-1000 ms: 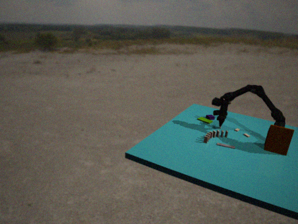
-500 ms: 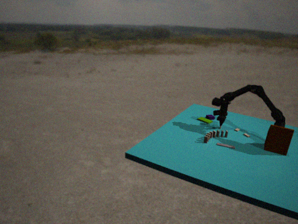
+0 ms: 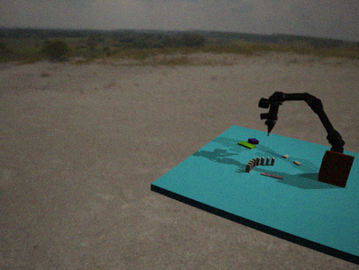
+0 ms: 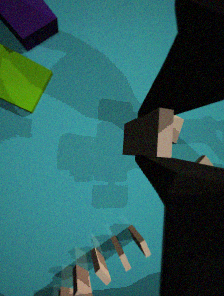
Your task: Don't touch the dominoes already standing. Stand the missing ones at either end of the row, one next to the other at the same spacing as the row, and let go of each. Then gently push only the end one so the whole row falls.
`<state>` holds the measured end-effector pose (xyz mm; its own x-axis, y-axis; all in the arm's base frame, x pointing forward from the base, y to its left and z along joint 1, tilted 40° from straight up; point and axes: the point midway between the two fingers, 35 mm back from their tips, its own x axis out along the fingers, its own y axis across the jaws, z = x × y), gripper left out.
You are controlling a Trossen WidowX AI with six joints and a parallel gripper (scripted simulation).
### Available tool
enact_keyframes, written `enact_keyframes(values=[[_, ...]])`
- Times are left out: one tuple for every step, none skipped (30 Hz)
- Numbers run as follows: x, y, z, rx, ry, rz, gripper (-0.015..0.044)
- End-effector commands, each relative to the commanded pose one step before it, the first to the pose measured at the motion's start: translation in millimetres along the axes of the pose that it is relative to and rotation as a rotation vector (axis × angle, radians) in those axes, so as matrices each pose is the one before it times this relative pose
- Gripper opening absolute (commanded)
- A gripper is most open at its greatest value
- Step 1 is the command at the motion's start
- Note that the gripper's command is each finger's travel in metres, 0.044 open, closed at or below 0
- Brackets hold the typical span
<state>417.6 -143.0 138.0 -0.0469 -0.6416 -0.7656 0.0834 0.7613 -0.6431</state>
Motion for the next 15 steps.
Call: enact_keyframes(values=[[1.44, 24.6, -11.84, -0.0771, 0.02009, 0.00467, 0.0107], [-0.59, 11.64, -4.51, -0.0364, -0.00006, 0.00234, 0.0107], [-0.41, 11.6, -4.63, -0.0364, 0.00004, 0.00195, 0.0107], [-0.23, 11.55, -4.74, -0.0364, 0.00016, 0.00157, 0.0107], [-0.04, 11.5, -4.86, -0.0364, 0.00028, 0.00119, 0.0107], [0.14, 11.45, -4.97, -0.0363, 0.00041, 0.00081, 0.0107], [0.34, 11.39, -5.08, -0.0363, 0.00056, 0.00044, 0.0107], [0.53, 11.29, -5.17, -0.0361, 0.00071, 0.00007, 0.0107], [0.73, 11.27, -5.3, -0.0362, 0.00087, -0.0003, 0.0107], [0.93, 11.2, -5.41, -0.0362, 0.00105, -0.00066, 0.0107], [1.13, 11.08, -5.5, -0.036, 0.00123, -0.00101, 0.0107], [1.05, 8.81, -4.44, -0.0287, 0.00112, -0.00106, 0.0107], [0.69, 5.27, -2.66, -0.0172, 0.00073, -0.00074, 0.0107], [0.24, 1.76, -0.88, -0.0057, 0.00025, -0.00026, 0.0107], [0.0, 0.0, 0.0, 0.0, 0.0, 0.0, 0.0107]])
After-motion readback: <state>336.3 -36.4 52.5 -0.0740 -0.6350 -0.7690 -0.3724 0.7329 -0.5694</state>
